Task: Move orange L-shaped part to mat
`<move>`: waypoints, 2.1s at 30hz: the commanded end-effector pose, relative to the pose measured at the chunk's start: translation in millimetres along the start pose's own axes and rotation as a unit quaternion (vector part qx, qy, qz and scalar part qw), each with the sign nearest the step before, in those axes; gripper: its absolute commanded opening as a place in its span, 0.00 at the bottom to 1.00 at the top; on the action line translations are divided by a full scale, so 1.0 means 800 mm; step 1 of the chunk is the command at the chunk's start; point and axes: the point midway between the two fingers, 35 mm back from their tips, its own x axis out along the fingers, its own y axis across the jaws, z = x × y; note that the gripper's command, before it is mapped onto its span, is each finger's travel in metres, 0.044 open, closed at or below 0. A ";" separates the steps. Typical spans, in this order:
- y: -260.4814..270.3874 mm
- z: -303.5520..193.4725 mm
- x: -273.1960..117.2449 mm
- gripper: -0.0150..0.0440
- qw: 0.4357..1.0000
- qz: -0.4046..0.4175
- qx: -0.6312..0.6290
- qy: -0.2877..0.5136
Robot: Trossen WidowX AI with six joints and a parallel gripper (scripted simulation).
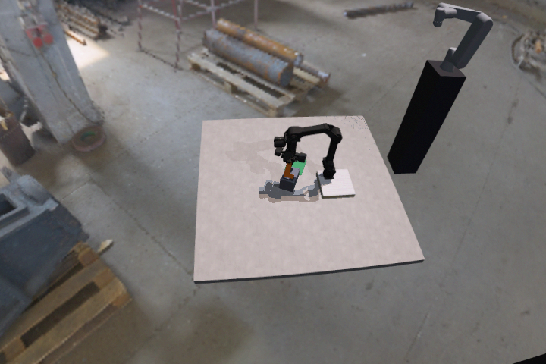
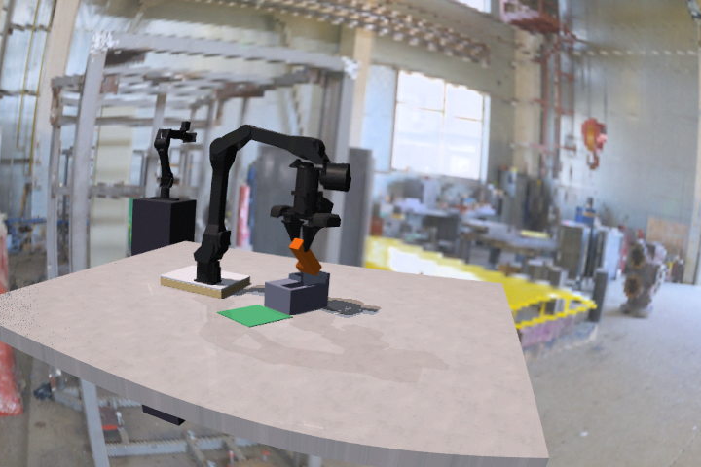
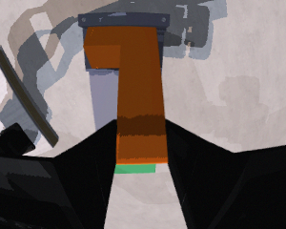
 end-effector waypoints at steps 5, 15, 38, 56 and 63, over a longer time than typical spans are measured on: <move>0.000 0.000 -0.009 0.25 1.000 -0.003 -0.003 -0.004; 0.001 -0.042 -0.004 0.25 1.000 -0.003 -0.003 -0.002; 0.008 -0.159 -0.002 0.25 1.000 -0.003 -0.003 0.001; 0.016 -0.206 0.006 0.25 1.000 -0.002 -0.003 0.003; 0.016 -0.206 0.020 0.25 1.000 -0.002 -0.003 0.003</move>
